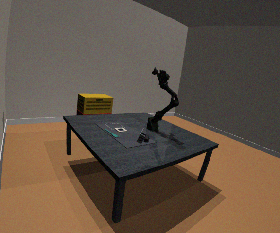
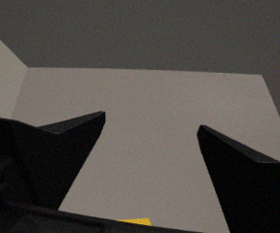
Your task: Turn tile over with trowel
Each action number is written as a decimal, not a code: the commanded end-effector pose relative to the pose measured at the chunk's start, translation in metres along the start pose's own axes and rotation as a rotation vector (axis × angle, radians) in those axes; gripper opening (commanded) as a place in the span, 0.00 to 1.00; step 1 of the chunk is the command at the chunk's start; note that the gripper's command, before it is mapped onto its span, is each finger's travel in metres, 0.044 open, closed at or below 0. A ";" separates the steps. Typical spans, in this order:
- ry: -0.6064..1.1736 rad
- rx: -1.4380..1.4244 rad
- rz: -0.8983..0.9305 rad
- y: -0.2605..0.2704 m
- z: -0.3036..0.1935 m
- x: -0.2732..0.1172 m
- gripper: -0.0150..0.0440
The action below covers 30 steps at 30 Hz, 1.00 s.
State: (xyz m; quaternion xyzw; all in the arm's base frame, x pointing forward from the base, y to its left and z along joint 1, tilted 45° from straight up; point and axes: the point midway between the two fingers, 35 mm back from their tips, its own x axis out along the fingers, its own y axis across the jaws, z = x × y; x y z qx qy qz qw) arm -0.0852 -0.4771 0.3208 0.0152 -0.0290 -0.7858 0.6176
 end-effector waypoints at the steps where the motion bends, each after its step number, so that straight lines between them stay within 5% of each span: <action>1: 0.000 0.000 0.002 0.001 0.000 0.000 0.89; 12: 0.058 0.068 0.139 0.070 -0.006 -0.008 0.42; 30: 0.391 0.398 0.475 0.222 -0.041 -0.064 0.42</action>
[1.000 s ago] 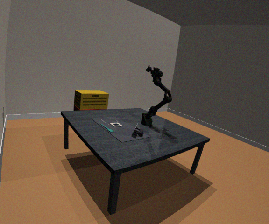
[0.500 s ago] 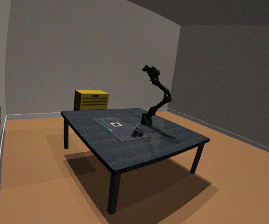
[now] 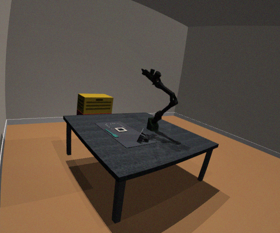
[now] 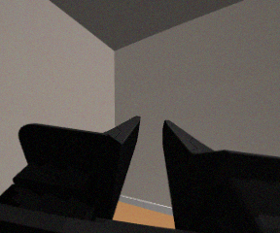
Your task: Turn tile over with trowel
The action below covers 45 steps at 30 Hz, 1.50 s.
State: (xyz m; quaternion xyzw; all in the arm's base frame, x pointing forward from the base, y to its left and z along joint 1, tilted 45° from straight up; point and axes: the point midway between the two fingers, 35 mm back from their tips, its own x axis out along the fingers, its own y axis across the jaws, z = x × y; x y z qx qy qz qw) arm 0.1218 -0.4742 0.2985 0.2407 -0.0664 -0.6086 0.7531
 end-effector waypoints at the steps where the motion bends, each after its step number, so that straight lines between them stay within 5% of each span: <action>1: 0.082 0.068 0.061 0.029 -0.021 0.001 0.42; 26: 0.697 0.450 0.250 0.197 -0.156 -0.070 0.42; 45: 1.231 0.688 0.065 0.278 -0.247 -0.186 0.42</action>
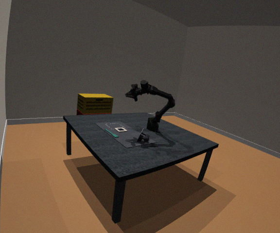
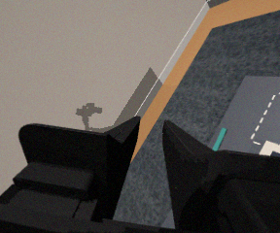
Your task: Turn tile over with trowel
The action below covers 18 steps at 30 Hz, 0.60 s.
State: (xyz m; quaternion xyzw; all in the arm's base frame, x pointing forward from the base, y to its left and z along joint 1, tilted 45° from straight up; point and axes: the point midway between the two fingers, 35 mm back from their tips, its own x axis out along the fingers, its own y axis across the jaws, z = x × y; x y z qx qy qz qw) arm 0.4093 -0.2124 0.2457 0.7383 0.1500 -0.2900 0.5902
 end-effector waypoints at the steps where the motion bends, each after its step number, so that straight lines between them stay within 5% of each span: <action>1: 0.087 0.090 -0.061 -0.006 -0.034 0.008 0.42; 18: 0.341 0.440 -0.432 -0.046 -0.179 0.003 0.42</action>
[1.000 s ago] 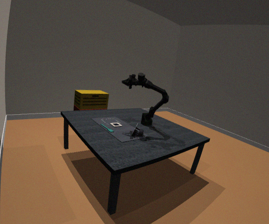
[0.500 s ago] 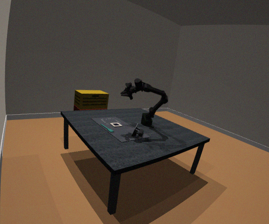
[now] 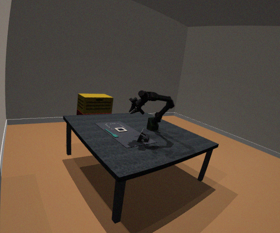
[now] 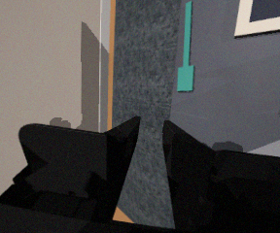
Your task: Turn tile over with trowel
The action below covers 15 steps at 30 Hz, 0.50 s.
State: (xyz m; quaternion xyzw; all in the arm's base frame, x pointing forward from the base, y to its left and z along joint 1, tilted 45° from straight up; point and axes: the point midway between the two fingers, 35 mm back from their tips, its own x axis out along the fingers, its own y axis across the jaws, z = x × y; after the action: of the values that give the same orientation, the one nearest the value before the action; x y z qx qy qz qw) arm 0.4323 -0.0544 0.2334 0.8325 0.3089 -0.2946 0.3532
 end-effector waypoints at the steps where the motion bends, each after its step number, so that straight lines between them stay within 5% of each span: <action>1: 0.035 0.092 -0.096 -0.021 -0.024 0.010 0.42; 15: 0.045 0.372 -0.437 -0.105 -0.101 0.022 0.42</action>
State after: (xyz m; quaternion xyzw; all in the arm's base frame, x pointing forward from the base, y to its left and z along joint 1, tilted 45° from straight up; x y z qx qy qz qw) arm 0.4057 0.0688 0.2331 0.8144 0.4156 -0.3746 0.1540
